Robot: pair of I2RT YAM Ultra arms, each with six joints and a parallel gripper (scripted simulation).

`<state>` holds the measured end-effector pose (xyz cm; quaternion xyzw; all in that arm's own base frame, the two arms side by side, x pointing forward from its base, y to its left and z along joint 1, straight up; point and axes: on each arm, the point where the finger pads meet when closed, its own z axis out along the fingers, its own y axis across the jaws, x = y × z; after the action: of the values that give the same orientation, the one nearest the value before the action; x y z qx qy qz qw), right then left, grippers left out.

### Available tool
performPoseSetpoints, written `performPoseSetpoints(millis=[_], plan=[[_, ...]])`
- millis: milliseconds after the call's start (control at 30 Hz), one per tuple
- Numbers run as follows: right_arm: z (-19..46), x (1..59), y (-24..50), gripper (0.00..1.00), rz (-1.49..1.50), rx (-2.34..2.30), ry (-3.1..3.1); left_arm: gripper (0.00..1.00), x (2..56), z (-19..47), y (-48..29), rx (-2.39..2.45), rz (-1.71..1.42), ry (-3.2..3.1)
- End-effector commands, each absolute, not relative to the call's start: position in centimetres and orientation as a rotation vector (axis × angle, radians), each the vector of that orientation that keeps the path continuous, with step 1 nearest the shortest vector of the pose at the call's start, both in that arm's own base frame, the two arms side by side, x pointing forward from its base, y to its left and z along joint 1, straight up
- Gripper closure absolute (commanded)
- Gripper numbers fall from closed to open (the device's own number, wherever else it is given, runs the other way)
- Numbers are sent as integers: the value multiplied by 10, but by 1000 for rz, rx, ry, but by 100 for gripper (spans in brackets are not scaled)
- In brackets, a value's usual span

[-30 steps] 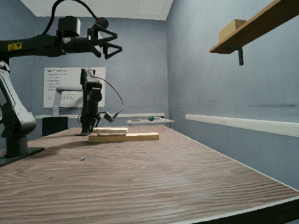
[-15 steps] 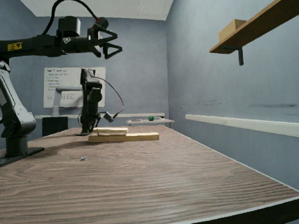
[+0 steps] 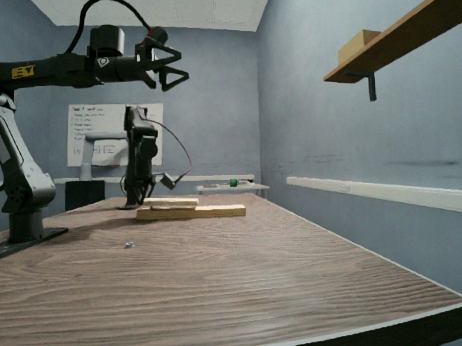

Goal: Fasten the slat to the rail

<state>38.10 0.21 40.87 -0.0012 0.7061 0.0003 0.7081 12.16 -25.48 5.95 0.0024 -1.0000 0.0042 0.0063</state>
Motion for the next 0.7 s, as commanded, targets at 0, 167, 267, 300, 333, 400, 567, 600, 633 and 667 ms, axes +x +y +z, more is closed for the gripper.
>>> performPoseSetpoints(millis=[0,167,267,300,333,400,567,600,633,667], plan=[[412,381,1,0,0,0,1559,28,126,56,-257,14,19,-3148],[412,381,1,0,0,0,1559,28,126,52,-257,14,19,-3147],[412,381,1,0,0,0,1559,28,126,50,-257,14,19,-3147],[412,381,1,0,0,0,1559,28,126,50,-257,14,19,-3147],[412,381,1,0,0,0,1559,28,126,49,-257,14,18,-3147],[412,381,1,0,0,0,1559,28,126,48,-257,14,18,-3147],[412,381,1,0,0,0,1559,28,126,46,-257,14,18,-3147],[412,381,1,0,0,0,1559,28,126,45,-257,14,18,-3147],[412,381,1,0,0,0,1559,28,126,44,-257,14,18,-3147],[412,381,1,0,0,0,1559,28,126,44,-257,14,18,-3147]])
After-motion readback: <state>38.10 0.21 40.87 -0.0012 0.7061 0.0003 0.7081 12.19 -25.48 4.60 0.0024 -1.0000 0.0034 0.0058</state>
